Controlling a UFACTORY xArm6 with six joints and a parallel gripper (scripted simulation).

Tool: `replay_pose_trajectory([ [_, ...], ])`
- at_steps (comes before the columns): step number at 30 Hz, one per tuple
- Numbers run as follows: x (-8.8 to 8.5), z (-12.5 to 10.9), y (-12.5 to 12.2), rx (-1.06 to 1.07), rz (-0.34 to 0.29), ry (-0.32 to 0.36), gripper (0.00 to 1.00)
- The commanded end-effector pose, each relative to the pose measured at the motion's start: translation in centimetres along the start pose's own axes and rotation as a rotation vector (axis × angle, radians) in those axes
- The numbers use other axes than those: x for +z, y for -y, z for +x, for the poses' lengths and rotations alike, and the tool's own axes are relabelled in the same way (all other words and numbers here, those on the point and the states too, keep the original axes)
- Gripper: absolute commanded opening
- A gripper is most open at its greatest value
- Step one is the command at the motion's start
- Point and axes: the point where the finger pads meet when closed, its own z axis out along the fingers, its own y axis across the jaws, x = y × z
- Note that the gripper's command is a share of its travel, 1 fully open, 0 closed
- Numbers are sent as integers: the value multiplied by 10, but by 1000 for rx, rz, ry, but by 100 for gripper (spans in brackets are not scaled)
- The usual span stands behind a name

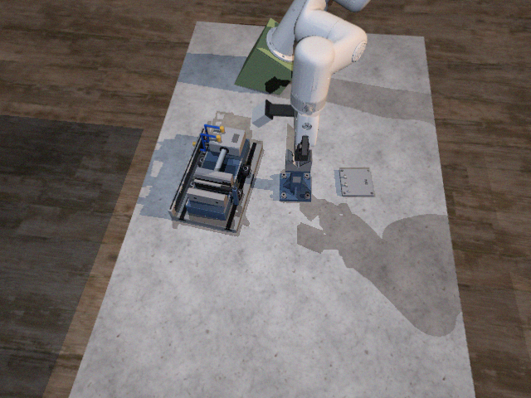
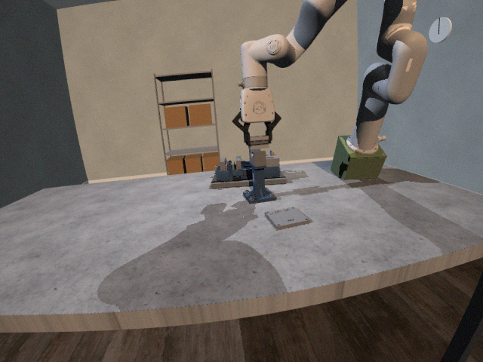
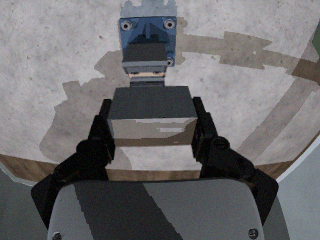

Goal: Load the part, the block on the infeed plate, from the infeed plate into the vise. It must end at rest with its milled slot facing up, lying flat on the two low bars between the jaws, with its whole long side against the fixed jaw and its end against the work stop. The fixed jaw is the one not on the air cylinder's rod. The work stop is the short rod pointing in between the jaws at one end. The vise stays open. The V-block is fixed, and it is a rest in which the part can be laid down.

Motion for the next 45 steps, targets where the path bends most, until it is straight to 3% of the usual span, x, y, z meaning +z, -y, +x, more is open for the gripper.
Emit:
replay_pose_trajectory([
  [1,-1,0,1,-1,4,8,0],
  [45,-1,1,1,-1,4,34,0],
])
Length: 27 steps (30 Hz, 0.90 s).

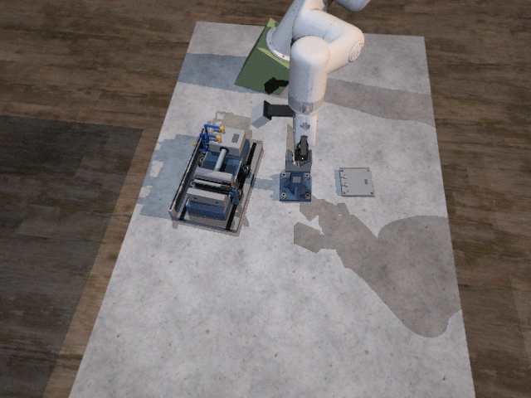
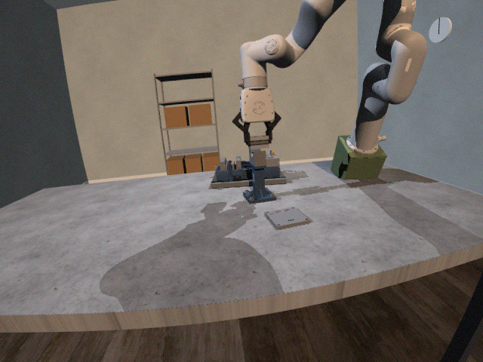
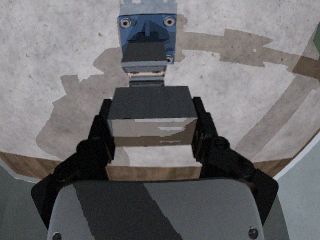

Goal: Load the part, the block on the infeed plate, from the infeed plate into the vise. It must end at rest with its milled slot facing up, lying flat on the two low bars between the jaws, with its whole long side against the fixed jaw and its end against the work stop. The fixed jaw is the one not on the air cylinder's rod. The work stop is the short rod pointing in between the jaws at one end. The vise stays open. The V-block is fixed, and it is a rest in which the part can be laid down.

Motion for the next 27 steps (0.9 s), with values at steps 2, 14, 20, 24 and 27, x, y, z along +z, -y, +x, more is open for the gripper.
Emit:
replay_pose_trajectory([
  [2,-1,0,1,-1,4,12,0],
  [14,-1,1,0,-1,4,70,0],
  [20,-1,2,0,-1,4,111,0],
  [24,-1,2,0,-1,4,151,0],
  [27,-1,2,1,-2,4,184,0],
])
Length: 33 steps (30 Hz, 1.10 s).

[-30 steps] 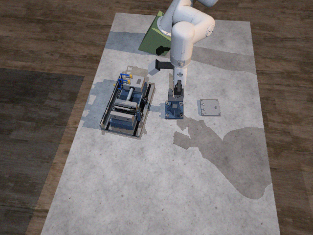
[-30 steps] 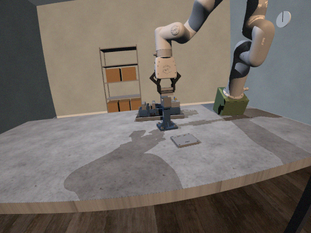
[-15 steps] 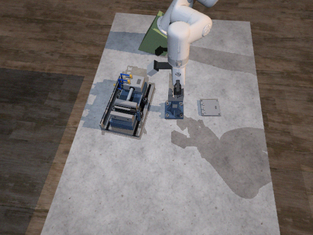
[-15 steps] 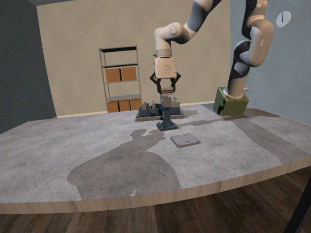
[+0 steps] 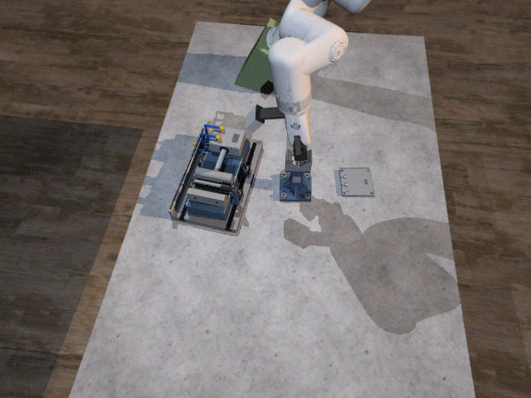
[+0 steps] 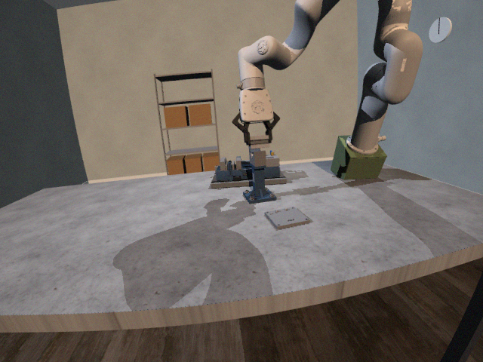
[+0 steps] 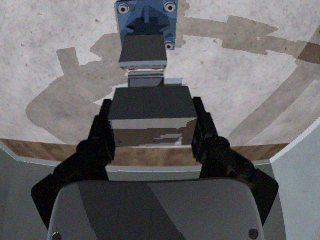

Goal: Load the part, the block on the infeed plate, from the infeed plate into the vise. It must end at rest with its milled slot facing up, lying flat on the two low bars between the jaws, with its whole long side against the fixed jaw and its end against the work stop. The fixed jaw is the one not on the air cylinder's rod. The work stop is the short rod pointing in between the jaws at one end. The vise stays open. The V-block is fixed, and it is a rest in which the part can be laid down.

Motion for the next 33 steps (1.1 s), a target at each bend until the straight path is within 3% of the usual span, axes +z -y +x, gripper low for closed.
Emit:
replay_pose_trajectory([
  [1,-1,1,1,-2,2,48,0],
  [33,0,4,1,-2,2,386,0],
])
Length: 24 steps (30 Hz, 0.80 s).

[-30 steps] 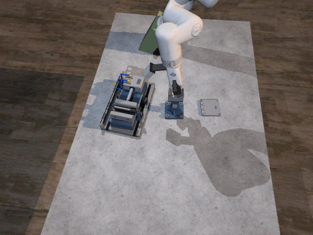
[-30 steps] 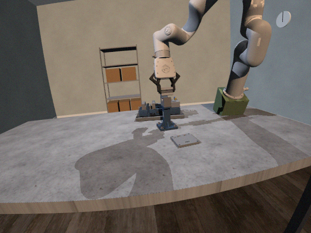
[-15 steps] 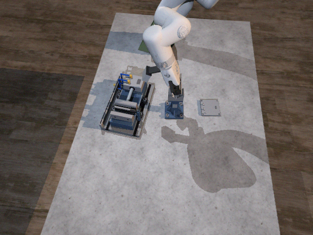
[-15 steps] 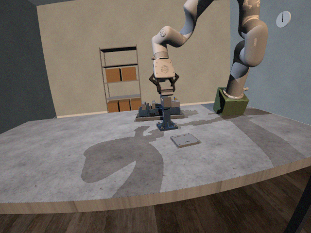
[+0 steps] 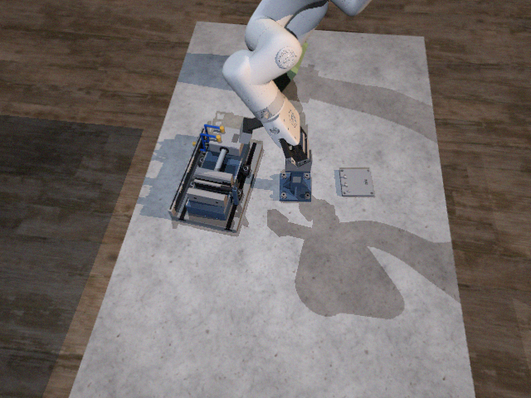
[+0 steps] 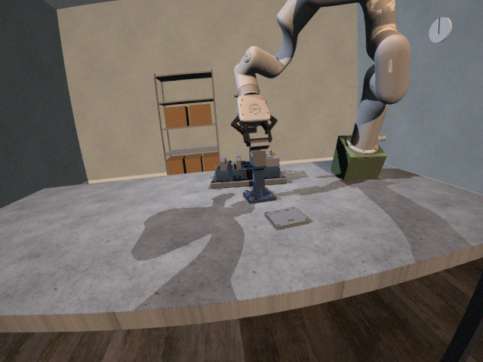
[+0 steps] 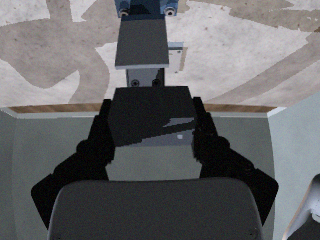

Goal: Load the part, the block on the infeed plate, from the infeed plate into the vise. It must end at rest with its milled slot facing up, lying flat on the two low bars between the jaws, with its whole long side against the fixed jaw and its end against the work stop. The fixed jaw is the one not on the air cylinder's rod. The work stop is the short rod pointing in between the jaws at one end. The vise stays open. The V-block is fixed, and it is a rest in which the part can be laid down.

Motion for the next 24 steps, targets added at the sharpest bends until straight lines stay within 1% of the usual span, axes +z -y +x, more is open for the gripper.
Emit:
replay_pose_trajectory([
  [1,-1,0,1,-2,1,51,0],
  [4,-1,1,1,-3,1,83,0],
  [6,-1,1,1,-3,1,83,0],
  [18,-1,2,1,-3,1,190,0],
  [21,-1,2,1,-3,1,210,0],
  [24,-1,2,1,-3,1,216,0],
])
